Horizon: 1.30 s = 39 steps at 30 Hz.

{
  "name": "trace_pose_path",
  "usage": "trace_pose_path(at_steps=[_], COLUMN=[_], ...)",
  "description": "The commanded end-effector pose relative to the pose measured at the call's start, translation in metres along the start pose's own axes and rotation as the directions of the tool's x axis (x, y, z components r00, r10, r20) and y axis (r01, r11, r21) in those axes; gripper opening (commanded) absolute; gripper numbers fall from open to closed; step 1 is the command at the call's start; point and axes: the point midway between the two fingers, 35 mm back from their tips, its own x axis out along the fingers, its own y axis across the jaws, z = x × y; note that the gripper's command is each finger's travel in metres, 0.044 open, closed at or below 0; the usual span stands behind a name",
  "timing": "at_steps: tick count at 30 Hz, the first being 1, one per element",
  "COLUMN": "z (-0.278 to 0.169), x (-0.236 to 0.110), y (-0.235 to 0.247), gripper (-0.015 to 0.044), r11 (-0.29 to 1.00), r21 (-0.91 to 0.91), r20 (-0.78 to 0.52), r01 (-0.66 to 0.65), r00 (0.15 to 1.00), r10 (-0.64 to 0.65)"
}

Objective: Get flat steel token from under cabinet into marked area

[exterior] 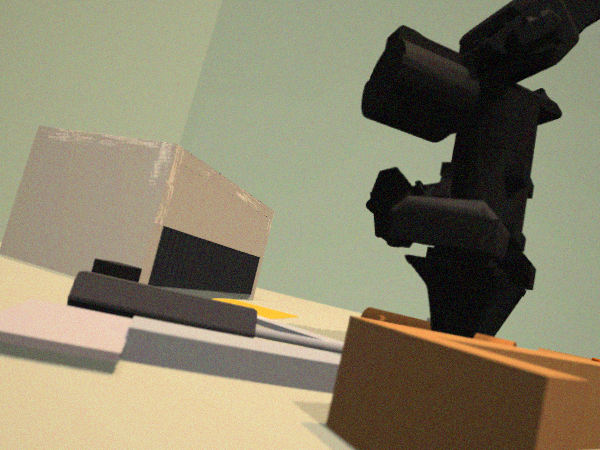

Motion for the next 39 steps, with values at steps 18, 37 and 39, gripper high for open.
trace_pose_path(at_steps=[18,37,39], z=[-0.0002,0.0021,0.0047], x=[0.0018,0.0017,0.0017], y=[0.0007,0.0008,0.0009], gripper=[0.0191,0.0,0.0], r11=[1.0,1.0,1.0], r21=[-0.002,-0.004,-0.005], r20=[0.004,0.004,0.003], r01=[-0.006,-0.005,-0.005], r00=[1.0,1.0,1.0], r10=[0.006,0.005,0.005])
